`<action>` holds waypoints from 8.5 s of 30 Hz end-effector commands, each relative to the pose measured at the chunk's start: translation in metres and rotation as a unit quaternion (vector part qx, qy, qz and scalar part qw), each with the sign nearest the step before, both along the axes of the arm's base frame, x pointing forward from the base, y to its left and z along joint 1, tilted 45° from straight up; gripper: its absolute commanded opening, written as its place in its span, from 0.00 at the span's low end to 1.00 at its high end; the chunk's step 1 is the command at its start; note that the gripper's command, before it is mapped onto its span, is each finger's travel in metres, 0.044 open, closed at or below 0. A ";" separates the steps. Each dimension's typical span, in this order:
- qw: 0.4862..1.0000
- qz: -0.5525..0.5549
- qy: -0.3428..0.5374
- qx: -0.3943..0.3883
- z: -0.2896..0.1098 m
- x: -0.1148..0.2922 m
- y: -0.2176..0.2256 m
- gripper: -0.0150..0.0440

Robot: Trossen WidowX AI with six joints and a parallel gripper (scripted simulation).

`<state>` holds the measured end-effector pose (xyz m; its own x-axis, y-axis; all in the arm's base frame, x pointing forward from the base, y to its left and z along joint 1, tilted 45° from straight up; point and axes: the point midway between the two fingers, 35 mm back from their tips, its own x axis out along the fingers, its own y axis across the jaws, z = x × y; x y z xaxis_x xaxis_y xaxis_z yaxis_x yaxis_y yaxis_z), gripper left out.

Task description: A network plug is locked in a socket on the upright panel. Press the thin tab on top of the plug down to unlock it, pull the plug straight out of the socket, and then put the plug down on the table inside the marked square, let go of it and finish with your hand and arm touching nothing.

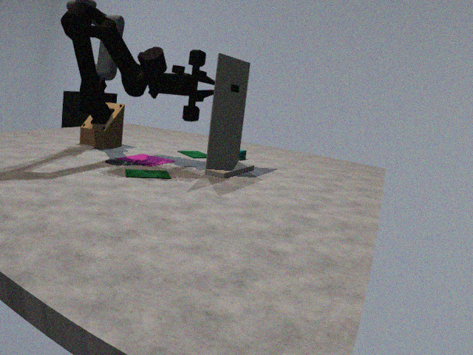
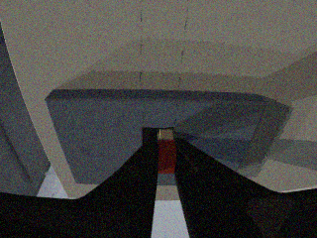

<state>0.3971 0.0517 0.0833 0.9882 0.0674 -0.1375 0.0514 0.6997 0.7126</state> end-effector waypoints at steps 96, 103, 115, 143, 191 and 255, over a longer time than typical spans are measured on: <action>1.000 0.001 0.002 -0.002 -0.007 -0.057 0.010 0.25; 1.000 0.001 0.002 -0.002 -0.007 -0.061 0.011 0.25; 1.000 0.000 0.002 -0.004 -0.005 -0.063 0.014 0.25; 1.000 -0.001 0.003 0.000 0.033 -0.079 0.049 0.25; 0.903 -0.383 0.189 0.046 -0.033 -0.139 -0.072 0.25; 0.861 -0.471 0.188 0.030 -0.060 -0.165 -0.128 0.25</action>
